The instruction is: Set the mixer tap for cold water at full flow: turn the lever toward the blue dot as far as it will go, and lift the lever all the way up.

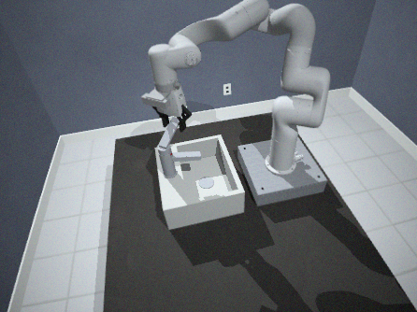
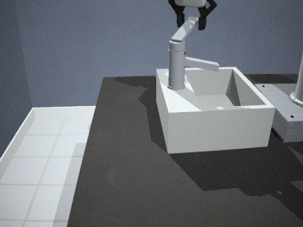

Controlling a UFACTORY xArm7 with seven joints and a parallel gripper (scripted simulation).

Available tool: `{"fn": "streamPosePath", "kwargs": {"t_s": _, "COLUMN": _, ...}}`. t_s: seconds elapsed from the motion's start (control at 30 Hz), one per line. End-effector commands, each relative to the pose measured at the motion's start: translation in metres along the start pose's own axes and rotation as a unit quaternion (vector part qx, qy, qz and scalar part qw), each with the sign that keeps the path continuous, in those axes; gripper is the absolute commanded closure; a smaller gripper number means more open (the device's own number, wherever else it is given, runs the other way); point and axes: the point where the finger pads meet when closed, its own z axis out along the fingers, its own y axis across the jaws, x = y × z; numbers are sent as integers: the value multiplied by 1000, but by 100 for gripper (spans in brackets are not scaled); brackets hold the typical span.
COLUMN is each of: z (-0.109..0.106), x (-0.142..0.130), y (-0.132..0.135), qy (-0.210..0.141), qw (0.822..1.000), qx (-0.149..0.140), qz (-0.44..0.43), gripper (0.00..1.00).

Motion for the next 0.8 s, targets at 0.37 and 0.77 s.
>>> {"fn": "streamPosePath", "kwargs": {"t_s": 0.37, "z": -13, "x": 1, "y": 1, "qy": 1, "qw": 1000, "qx": -1, "qz": 0, "gripper": 26}}
{"fn": "streamPosePath", "kwargs": {"t_s": 0.77, "z": -40, "x": 1, "y": 1, "qy": 1, "qw": 1000, "qx": -1, "qz": 0, "gripper": 26}}
